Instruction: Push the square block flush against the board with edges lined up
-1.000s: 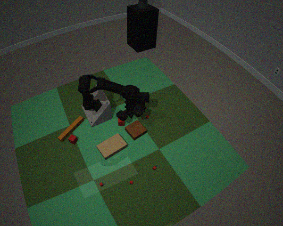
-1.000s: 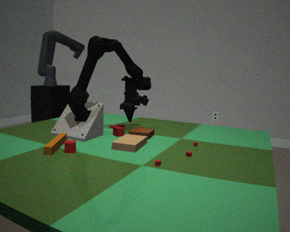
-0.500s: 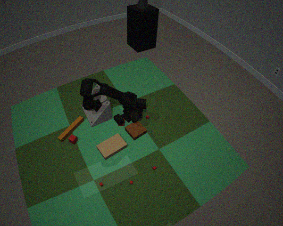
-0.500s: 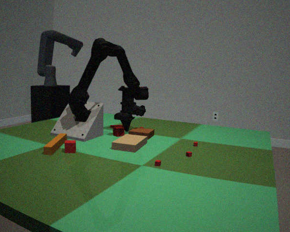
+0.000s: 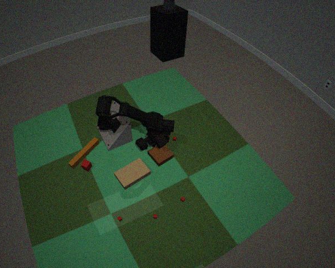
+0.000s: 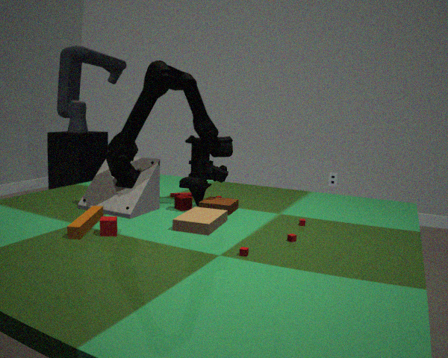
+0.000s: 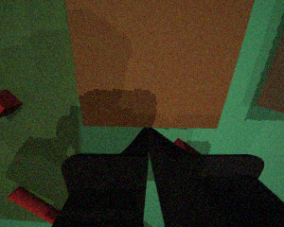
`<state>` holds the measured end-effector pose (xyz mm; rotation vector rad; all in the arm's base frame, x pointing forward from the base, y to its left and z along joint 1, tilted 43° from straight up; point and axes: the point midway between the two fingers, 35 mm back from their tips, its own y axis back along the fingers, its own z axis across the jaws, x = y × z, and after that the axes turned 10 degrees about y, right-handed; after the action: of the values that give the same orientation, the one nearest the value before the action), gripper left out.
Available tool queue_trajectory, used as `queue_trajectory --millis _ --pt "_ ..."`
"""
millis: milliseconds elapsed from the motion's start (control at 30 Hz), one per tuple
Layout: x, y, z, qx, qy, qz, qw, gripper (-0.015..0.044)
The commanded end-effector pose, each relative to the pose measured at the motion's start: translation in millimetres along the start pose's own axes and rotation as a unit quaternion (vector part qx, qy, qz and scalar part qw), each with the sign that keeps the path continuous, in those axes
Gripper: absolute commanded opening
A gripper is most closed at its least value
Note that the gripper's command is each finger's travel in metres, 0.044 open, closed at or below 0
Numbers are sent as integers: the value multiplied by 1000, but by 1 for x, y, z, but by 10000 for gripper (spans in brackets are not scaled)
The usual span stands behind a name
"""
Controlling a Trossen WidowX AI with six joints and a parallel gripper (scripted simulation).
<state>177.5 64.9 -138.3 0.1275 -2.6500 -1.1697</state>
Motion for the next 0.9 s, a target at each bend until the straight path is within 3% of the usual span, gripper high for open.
queue_trajectory --millis 0,367,867 --pt "-7 0 -1 1 1 -2 1000 0" --pt "-23 0 -4 2 1 -2 1000 0" --pt "-4 1 1 1 1 -2 1000 0"
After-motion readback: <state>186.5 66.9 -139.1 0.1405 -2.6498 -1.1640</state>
